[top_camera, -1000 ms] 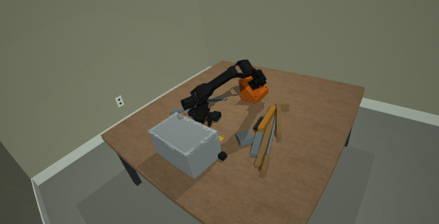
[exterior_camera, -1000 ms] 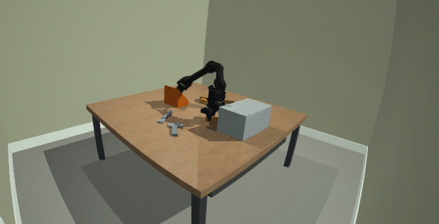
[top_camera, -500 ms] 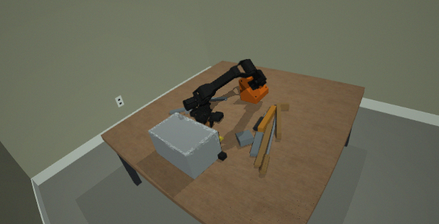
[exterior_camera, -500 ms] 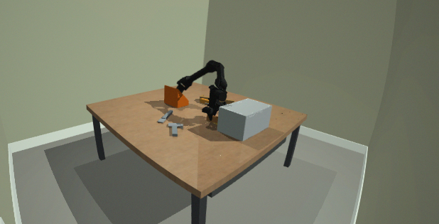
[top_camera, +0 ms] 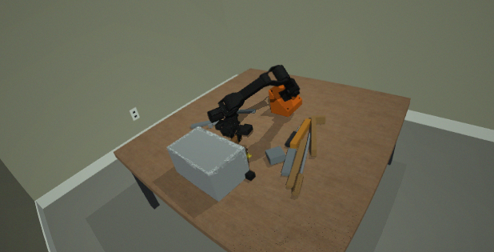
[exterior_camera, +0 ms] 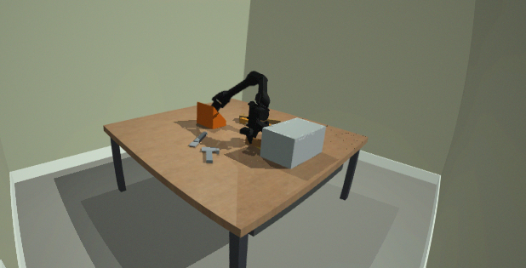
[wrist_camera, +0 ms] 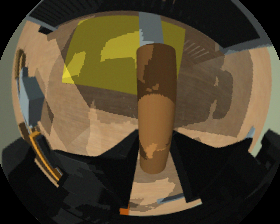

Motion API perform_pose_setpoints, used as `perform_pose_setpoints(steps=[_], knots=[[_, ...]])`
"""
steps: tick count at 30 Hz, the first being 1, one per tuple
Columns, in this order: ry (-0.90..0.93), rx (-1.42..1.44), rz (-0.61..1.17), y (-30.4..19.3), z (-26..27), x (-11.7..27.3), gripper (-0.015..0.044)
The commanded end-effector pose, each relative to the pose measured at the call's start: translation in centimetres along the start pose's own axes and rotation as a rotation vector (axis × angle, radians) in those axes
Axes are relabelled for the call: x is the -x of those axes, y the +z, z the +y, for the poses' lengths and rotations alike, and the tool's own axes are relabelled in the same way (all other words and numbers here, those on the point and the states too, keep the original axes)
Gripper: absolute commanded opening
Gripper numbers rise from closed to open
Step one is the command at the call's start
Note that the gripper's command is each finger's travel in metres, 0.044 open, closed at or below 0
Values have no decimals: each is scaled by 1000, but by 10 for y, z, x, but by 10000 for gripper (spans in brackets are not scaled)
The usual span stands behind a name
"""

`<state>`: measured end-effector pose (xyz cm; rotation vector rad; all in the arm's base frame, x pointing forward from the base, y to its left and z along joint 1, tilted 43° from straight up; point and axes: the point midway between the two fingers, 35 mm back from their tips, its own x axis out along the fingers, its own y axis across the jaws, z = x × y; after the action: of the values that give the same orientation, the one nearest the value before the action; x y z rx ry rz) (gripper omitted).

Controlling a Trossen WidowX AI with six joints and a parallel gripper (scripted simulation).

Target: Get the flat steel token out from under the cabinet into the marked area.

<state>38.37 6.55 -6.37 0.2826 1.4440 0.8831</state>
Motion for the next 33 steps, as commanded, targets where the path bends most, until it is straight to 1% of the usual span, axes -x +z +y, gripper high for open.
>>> perform_pose_setpoints(steps=[1, 33], knots=[[4, 1, -1, -5, 0, -1, 0], [4, 0, 1, -38, -1, -1, 0]])
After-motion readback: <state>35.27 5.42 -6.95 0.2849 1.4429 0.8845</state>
